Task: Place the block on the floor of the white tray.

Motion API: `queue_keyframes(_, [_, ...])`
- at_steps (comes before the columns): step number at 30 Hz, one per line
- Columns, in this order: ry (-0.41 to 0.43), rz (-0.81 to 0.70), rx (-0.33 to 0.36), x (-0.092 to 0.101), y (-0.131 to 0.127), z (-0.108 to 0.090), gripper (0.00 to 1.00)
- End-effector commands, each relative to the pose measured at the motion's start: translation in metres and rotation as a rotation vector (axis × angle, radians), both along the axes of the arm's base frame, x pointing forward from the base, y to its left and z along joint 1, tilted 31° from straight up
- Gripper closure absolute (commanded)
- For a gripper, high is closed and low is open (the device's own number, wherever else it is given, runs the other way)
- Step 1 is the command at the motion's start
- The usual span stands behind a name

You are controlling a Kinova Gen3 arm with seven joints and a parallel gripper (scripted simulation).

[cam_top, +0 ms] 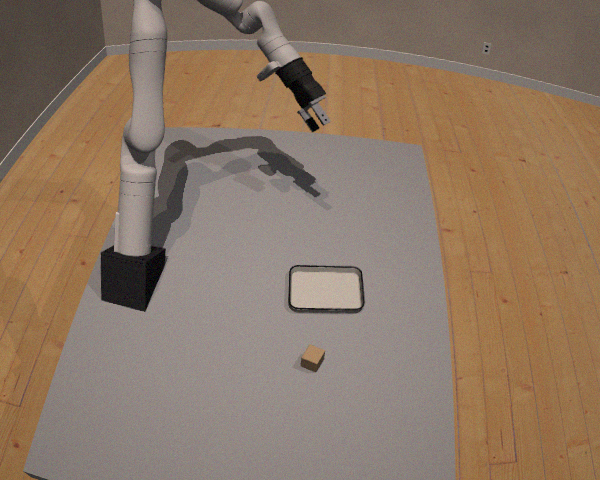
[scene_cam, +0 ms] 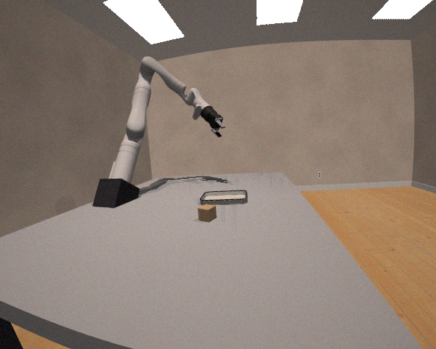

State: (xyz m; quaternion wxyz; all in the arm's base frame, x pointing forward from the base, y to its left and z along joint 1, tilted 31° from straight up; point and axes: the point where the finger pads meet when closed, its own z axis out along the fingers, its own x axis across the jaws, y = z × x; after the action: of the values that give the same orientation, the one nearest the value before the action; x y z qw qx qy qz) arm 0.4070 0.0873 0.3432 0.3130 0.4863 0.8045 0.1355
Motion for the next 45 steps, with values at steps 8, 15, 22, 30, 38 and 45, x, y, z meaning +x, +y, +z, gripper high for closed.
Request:
queue_keyframes(8, [0.008,-0.015,0.006,0.001,-0.002,-0.002,0.0])
queue_keyframes(15, [0.075,-0.121,0.047,0.006,-0.016,-0.023,0.0])
queue_keyframes(22, [0.17,-0.283,0.112,0.013,-0.036,-0.054,0.0])
queue_keyframes(30, [0.342,-0.639,0.262,0.023,-0.084,-0.127,0.0])
queue_keyframes(38, [0.475,-0.944,0.403,0.027,-0.112,-0.17,0.0])
queue_keyframes(45, [0.566,-1.209,0.534,0.032,-0.144,-0.215,0.0])
